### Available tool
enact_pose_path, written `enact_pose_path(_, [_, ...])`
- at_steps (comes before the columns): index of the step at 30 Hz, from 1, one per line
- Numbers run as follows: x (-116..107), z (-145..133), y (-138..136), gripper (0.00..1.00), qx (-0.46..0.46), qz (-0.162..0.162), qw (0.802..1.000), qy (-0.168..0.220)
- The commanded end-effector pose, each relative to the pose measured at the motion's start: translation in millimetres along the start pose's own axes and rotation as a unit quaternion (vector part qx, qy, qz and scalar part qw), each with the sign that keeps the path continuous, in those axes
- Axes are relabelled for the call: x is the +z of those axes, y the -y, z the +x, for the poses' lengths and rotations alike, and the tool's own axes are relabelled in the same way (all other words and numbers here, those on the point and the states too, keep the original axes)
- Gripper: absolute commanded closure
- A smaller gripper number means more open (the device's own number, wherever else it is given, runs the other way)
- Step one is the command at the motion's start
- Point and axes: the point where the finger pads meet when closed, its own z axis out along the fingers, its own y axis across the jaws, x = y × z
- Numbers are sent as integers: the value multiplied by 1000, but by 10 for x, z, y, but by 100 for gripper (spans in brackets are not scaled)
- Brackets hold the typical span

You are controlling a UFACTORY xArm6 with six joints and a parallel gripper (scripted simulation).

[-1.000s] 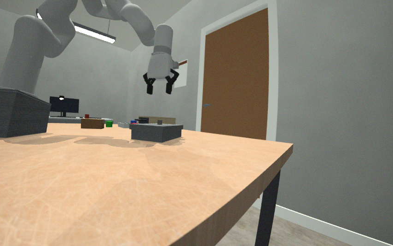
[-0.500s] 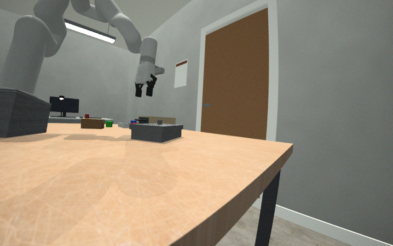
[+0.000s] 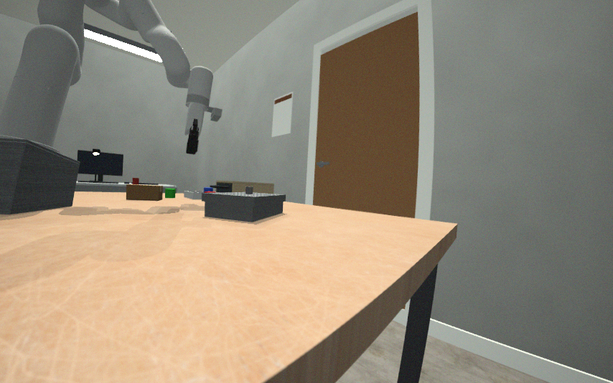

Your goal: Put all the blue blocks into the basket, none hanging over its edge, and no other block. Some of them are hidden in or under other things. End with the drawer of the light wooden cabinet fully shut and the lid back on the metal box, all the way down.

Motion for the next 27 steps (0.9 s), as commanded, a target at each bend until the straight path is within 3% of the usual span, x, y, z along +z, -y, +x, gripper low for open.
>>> enact_pose_path(1, [6, -499, 439, 0, 71, -18, 997, -22])
enact_pose_path(4, [35, -735, 609, 0, 82, -17, 996, -22])
enact_pose_path(6, [35, -735, 609, 0, 82, -17, 996, -22])
enact_pose_path(7, [55, -962, 783, 0, 84, -16, 996, -22])
enact_pose_path(15, [58, -1500, 1214, 0, 86, -16, 996, -22])
enact_pose_path(27, [58, -1500, 1214, 0, 86, -16, 996, -22])
